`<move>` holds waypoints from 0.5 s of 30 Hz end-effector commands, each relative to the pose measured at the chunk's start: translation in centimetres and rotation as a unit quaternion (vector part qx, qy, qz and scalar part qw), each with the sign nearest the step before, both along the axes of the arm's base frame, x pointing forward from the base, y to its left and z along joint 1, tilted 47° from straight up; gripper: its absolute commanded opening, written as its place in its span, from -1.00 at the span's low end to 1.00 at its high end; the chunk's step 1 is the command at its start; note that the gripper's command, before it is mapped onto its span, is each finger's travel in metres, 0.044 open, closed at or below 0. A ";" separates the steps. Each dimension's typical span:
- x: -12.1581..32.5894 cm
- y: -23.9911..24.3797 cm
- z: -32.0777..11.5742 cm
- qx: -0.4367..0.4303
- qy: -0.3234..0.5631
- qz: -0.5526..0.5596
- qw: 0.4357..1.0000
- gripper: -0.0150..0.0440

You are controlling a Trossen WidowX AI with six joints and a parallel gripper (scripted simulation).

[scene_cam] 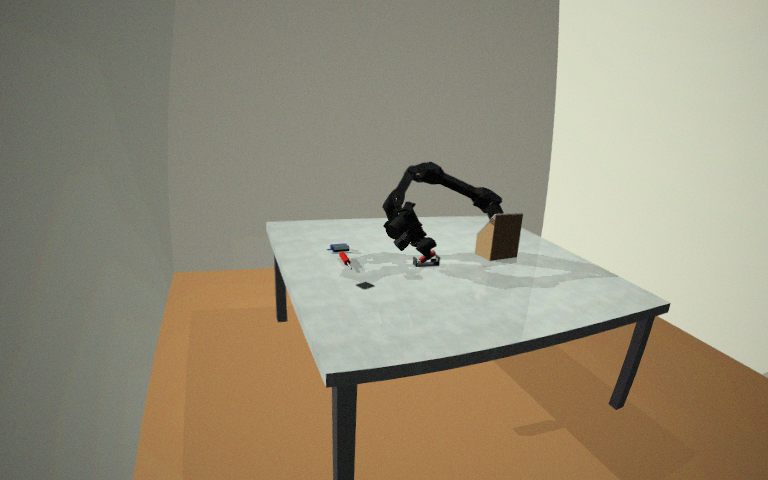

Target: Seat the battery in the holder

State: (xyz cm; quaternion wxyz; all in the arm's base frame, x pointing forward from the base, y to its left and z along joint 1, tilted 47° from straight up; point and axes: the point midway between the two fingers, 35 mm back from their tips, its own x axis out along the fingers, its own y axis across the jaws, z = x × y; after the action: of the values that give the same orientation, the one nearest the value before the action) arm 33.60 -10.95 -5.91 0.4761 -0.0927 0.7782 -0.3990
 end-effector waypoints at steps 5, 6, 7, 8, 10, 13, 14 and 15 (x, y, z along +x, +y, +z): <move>0.6 -0.2 0.0 0.000 -0.002 -0.002 1.000 -0.25; 0.6 -0.2 0.0 0.000 -0.002 -0.002 1.000 -0.25; 0.7 -0.2 0.0 0.000 -0.002 -0.002 1.000 -0.25; 0.7 -0.2 0.0 0.000 -0.002 -0.002 1.000 -0.25; 0.8 -0.3 0.0 0.000 -0.001 -0.002 1.000 -0.25; 0.9 -0.3 0.0 0.000 -0.001 -0.003 1.000 -0.25; 1.0 -0.3 0.0 0.000 -0.001 -0.003 1.000 -0.25; 1.0 -0.3 0.0 0.000 -0.001 -0.003 1.000 -0.25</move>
State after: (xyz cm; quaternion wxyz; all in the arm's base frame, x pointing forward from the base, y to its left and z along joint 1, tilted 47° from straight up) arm 34.17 -11.09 -5.87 0.4725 -0.0923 0.7804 -0.3989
